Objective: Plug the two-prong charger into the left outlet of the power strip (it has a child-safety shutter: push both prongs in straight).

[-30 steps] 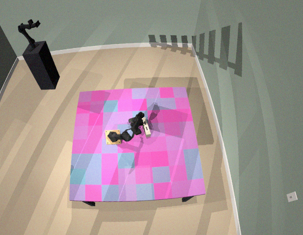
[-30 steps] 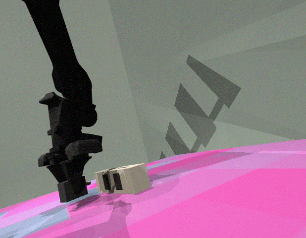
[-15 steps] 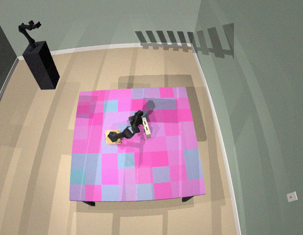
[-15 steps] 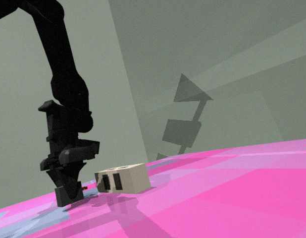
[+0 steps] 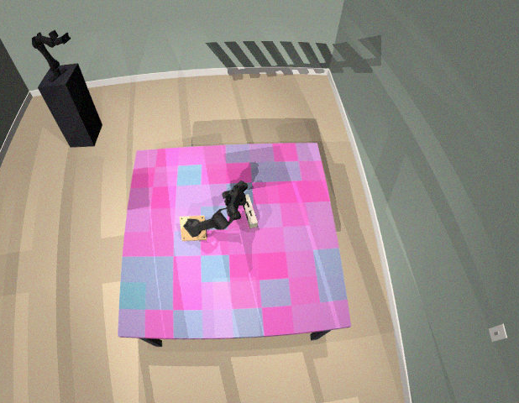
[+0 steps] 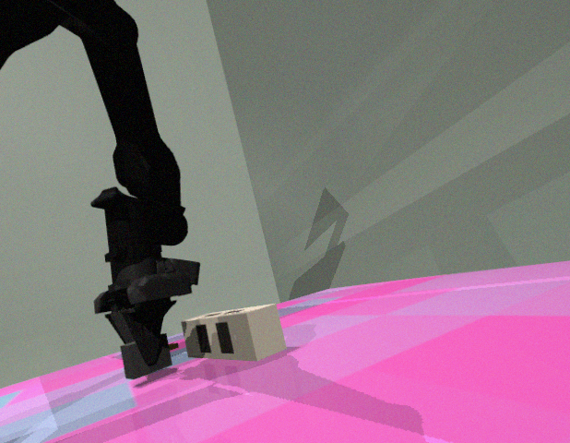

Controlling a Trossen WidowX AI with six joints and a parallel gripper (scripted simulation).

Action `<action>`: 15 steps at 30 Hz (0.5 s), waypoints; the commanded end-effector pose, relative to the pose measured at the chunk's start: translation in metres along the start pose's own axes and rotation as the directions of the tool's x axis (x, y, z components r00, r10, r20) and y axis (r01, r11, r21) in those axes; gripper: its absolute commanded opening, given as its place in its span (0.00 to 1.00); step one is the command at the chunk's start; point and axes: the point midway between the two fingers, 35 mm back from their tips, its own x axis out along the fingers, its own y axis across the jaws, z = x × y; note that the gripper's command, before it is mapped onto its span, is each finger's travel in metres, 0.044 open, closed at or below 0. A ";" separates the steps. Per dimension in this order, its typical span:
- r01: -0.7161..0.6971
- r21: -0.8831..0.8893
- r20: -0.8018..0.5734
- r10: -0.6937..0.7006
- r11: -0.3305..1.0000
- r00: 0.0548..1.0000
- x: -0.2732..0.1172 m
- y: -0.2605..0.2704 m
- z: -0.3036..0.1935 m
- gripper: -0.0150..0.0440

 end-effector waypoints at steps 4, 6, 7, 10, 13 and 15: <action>0.002 0.013 0.001 -0.002 1.000 1.000 0.000 0.002 0.008 0.25; 0.002 0.016 0.001 -0.002 1.000 1.000 0.000 0.002 0.010 0.25; 0.002 0.018 0.001 -0.002 1.000 1.000 0.000 0.002 0.012 0.25; 0.002 0.022 0.001 -0.002 1.000 1.000 0.000 0.003 0.015 0.25; 0.001 0.027 0.001 -0.001 1.000 1.000 0.001 0.004 0.018 0.25; 0.001 0.030 0.001 -0.001 1.000 1.000 0.001 0.004 0.020 0.25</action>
